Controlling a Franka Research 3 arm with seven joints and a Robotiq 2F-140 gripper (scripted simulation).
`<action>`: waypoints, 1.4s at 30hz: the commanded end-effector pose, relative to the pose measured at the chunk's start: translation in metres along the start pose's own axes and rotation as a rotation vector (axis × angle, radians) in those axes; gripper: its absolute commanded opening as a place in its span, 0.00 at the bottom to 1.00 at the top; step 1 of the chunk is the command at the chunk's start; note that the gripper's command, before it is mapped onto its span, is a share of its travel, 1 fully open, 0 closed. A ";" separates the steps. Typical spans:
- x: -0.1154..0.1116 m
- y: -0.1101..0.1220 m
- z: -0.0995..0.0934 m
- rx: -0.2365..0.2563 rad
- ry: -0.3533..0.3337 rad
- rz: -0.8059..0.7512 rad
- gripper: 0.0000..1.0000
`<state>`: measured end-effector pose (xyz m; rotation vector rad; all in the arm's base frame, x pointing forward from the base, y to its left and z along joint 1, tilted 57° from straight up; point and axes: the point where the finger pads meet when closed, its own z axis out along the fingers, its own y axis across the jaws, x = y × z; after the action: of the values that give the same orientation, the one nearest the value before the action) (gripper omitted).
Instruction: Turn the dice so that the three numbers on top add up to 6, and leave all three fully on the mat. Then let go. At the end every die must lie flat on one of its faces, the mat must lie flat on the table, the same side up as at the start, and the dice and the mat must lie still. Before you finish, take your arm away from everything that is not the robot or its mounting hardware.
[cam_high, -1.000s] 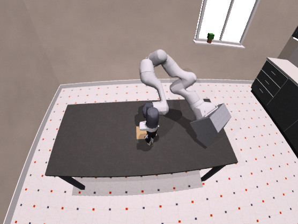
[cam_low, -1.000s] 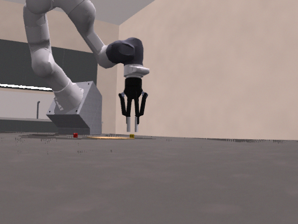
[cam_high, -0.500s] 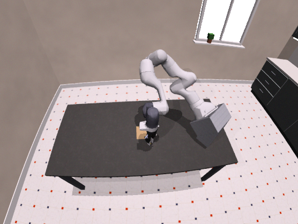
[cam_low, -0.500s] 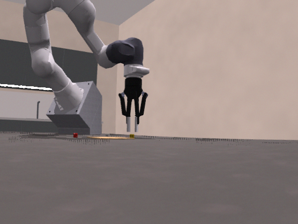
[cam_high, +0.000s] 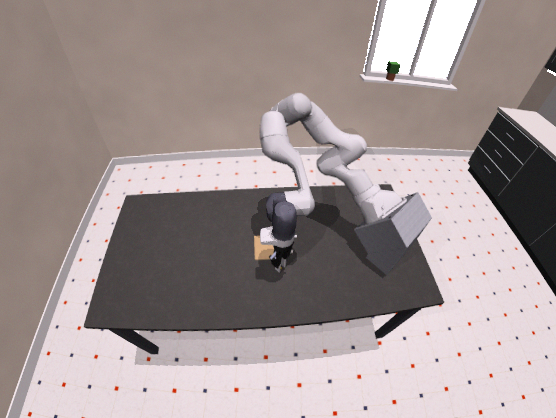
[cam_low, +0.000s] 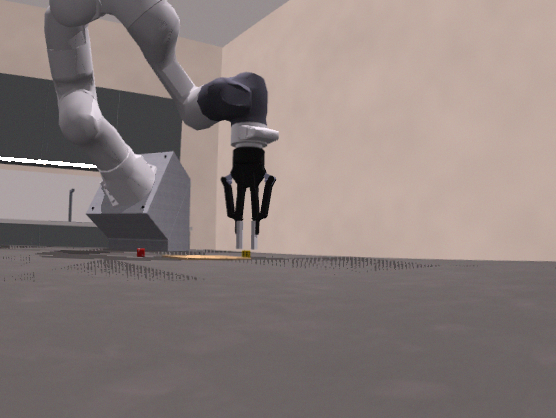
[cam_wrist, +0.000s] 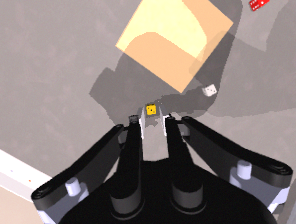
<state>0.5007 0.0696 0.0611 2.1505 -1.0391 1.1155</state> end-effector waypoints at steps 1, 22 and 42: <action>0.000 -0.001 0.005 0.003 -0.002 0.005 0.19; 0.000 -0.001 0.015 0.003 -0.002 0.005 0.19; 0.000 -0.001 0.015 0.003 -0.002 0.005 0.19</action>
<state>0.5072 0.0605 0.0533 2.1529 -1.0407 1.1155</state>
